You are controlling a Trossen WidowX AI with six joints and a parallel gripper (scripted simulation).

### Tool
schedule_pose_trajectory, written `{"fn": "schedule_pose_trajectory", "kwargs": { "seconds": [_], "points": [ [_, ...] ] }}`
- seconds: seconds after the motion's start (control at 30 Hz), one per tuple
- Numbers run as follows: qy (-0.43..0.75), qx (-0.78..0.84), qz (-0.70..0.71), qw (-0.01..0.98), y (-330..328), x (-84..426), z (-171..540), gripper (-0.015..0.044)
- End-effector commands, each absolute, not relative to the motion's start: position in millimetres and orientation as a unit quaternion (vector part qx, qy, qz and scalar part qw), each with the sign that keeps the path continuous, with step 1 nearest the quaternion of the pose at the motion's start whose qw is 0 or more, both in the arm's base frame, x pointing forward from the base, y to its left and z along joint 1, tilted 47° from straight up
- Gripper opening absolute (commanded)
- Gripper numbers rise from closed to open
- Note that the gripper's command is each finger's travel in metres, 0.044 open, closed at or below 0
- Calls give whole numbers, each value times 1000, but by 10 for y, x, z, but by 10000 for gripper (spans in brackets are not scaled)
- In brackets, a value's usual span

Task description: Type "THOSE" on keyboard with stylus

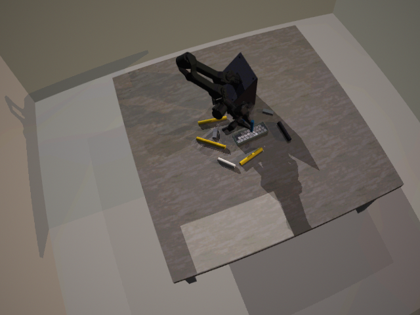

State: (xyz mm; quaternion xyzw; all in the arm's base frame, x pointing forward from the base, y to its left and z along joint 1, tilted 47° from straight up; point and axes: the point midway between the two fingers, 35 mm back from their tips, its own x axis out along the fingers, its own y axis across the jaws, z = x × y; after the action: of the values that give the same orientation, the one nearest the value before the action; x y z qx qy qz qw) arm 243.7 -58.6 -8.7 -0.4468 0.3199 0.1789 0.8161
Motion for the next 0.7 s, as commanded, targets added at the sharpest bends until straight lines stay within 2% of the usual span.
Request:
{"fn": "schedule_pose_trajectory", "kwargs": {
  "seconds": [0.0, 0.67],
  "points": [
    [320, -447, 180, 816, -587, 2437, -94, 81],
    [320, -447, 180, 816, -412, 2439, 77, 81]
  ]
}}
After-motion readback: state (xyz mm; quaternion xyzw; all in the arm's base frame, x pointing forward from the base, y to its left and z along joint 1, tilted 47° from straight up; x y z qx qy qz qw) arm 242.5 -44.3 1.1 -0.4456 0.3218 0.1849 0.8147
